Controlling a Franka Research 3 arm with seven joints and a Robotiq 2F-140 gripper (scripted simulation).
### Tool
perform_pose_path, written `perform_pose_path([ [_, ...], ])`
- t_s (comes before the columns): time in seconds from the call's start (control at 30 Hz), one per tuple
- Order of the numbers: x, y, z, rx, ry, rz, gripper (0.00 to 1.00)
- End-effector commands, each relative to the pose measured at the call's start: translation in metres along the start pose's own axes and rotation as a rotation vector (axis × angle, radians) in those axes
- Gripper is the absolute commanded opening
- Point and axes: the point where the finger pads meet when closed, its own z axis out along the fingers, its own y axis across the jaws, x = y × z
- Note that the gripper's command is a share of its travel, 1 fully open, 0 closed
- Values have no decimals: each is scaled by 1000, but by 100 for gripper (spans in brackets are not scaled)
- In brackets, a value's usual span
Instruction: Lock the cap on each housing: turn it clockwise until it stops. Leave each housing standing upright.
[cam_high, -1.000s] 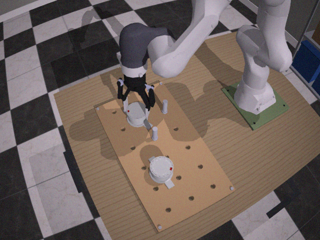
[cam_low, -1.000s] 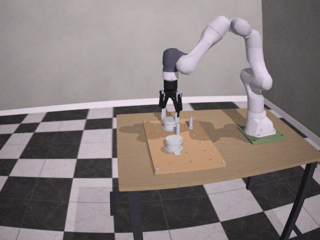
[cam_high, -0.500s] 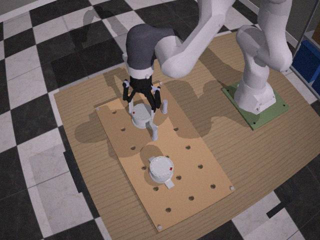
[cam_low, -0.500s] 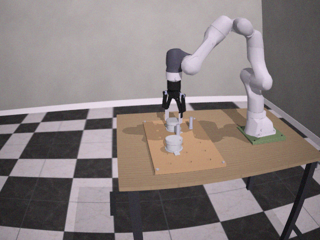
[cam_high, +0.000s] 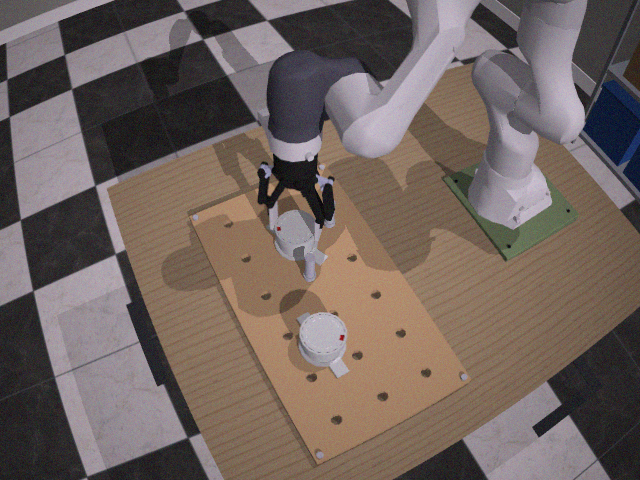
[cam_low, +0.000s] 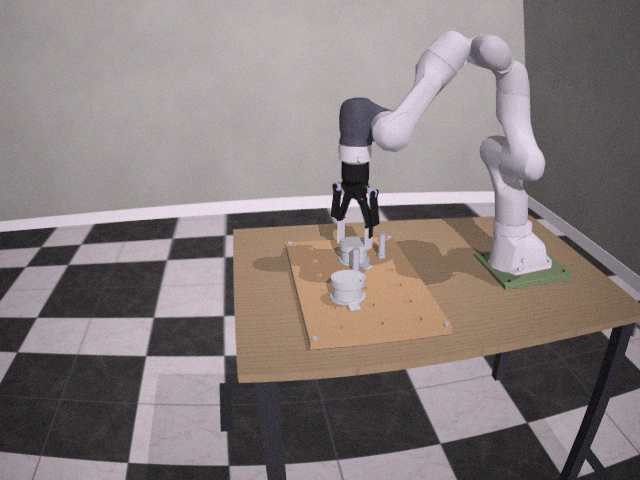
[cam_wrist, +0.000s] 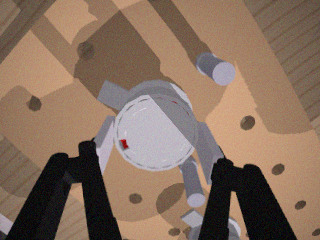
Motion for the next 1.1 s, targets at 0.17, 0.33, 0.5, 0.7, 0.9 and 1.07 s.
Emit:
perform_pose_path([
  [0.17, 0, 17, 2, -1, 6, 20, 10],
  [0.33, 0, 24, 2, -1, 6, 20, 10],
  [0.5, 0, 29, 2, -1, 6, 20, 10],
  [0.7, 0, 37, 2, -1, 6, 20, 10],
  [0.9, 0, 42, 2, -1, 6, 20, 10],
  [1.07, 0, 45, 2, -1, 6, 20, 10],
])
